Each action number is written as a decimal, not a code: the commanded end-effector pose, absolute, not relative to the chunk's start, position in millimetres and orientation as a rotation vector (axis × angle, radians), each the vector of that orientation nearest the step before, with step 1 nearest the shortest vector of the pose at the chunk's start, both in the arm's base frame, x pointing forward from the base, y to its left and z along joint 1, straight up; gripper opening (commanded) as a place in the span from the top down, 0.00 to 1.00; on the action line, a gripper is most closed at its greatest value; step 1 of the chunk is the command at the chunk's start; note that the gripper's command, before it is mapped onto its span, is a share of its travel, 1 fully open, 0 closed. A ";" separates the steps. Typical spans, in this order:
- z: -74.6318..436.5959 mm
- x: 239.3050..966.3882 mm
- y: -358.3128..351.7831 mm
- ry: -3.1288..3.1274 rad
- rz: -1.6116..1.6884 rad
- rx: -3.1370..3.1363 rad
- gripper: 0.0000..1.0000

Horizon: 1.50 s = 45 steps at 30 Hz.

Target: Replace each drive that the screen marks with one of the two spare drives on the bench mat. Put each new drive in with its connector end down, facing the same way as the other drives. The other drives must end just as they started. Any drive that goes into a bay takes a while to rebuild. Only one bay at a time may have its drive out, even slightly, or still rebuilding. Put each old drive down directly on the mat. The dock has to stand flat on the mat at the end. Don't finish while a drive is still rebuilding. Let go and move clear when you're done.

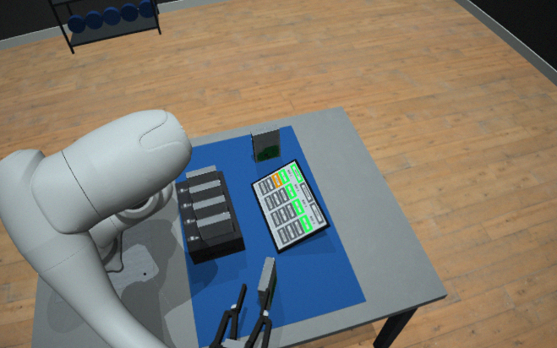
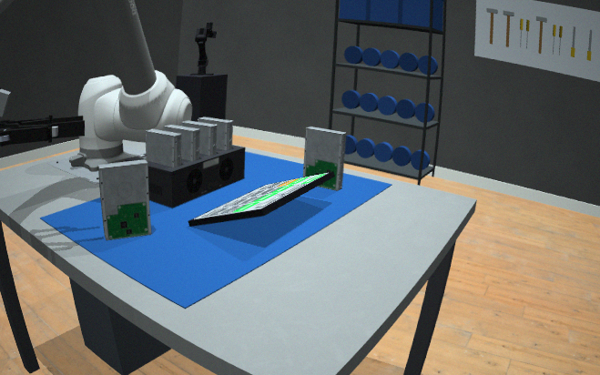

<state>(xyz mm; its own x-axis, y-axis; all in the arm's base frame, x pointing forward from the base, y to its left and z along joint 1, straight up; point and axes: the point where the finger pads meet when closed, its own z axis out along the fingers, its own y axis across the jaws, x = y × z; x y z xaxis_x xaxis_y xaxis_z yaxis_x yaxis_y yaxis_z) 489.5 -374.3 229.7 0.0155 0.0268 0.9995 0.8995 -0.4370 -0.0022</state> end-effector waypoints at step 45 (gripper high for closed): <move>229.9 489.5 -374.1 -1.345 -0.947 -2.151 0.60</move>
